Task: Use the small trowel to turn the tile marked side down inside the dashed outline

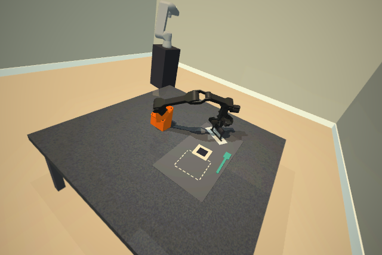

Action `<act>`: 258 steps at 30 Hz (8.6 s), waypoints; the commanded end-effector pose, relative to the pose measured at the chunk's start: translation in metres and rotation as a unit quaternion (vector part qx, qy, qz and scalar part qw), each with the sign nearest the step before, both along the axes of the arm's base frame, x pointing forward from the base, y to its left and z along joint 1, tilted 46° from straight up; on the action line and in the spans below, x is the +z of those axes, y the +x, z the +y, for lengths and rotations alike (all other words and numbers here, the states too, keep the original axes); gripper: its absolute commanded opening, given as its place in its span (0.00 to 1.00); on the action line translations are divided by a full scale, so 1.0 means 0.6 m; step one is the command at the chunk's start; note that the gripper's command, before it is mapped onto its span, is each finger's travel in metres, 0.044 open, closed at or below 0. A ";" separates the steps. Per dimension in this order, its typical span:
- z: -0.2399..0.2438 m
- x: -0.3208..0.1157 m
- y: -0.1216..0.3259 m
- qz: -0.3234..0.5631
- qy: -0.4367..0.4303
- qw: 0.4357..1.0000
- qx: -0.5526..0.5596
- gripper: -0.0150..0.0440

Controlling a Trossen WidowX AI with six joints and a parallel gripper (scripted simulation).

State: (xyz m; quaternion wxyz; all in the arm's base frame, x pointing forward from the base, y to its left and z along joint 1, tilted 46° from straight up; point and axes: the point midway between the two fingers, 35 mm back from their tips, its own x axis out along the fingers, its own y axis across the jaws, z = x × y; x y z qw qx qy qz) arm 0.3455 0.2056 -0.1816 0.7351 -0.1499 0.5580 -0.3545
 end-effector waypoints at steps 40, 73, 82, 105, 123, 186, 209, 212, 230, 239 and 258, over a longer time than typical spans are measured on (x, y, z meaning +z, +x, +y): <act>-0.001 -0.001 0.001 -0.233 0.043 0.941 -0.241 0.71; 0.069 0.048 -0.010 -0.166 0.066 0.973 -0.149 0.76; 0.073 0.028 -0.005 -0.083 0.085 0.993 -0.027 0.76; 0.082 -0.001 0.001 0.031 0.091 0.973 0.208 0.76; 0.081 -0.002 0.006 0.084 0.070 0.930 0.352 0.76; -0.031 0.045 -0.051 0.322 -0.352 0.325 0.816 0.76; -0.047 0.024 -0.022 0.337 -0.374 0.293 0.813 0.76; -0.048 0.018 -0.016 0.337 -0.374 0.293 0.813 0.76; -0.054 -0.014 0.018 0.337 -0.376 0.292 0.812 0.76; -0.055 -0.017 0.021 0.337 -0.376 0.292 0.812 0.53; -0.055 -0.017 0.021 0.337 -0.376 0.292 0.812 0.31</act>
